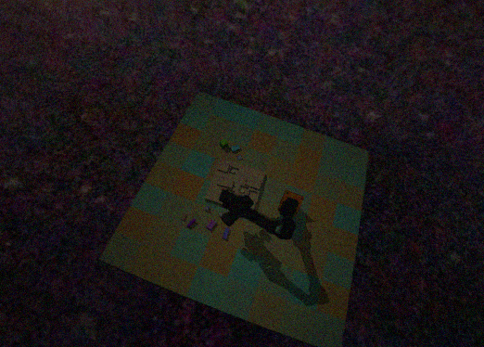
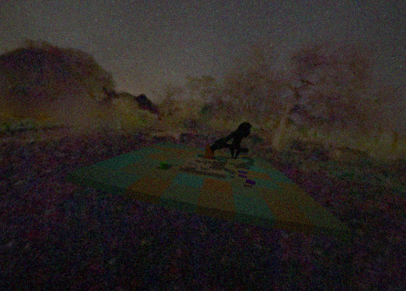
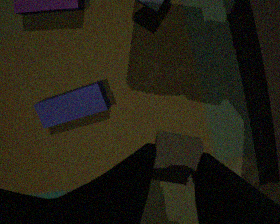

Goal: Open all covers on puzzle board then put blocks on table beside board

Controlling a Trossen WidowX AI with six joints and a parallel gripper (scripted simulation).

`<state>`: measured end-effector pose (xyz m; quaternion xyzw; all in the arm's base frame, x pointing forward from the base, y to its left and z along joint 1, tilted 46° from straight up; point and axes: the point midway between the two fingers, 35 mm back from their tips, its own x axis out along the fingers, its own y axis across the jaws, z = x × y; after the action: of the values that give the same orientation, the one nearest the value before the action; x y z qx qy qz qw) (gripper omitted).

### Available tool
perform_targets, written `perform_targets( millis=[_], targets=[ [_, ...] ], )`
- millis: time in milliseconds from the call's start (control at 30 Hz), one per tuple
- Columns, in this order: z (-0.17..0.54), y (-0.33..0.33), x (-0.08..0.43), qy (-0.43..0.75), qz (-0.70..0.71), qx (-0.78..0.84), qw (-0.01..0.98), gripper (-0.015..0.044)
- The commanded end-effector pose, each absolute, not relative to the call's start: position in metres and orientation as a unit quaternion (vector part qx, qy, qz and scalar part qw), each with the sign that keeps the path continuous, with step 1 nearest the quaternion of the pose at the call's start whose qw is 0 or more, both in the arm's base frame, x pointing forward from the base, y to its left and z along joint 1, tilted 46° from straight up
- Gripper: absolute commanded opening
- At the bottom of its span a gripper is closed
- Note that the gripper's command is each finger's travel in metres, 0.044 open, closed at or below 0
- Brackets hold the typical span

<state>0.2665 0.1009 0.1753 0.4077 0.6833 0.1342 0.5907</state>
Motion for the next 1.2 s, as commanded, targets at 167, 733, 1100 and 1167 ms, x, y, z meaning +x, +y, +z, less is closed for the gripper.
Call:
perform_targets(
  millis=[167,733,1100,1167],
  targets=[
    [0.165,0.111,0.268,0.684,0.132,0.408,0.590,0.0080],
    [0.146,0.131,0.270,0.683,0.132,0.408,0.591,0.0080],
    [0.134,0.144,0.269,0.683,0.133,0.409,0.590,0.0080],
    [0.132,0.147,0.269,0.683,0.134,0.409,0.590,0.0080]
  ],
)
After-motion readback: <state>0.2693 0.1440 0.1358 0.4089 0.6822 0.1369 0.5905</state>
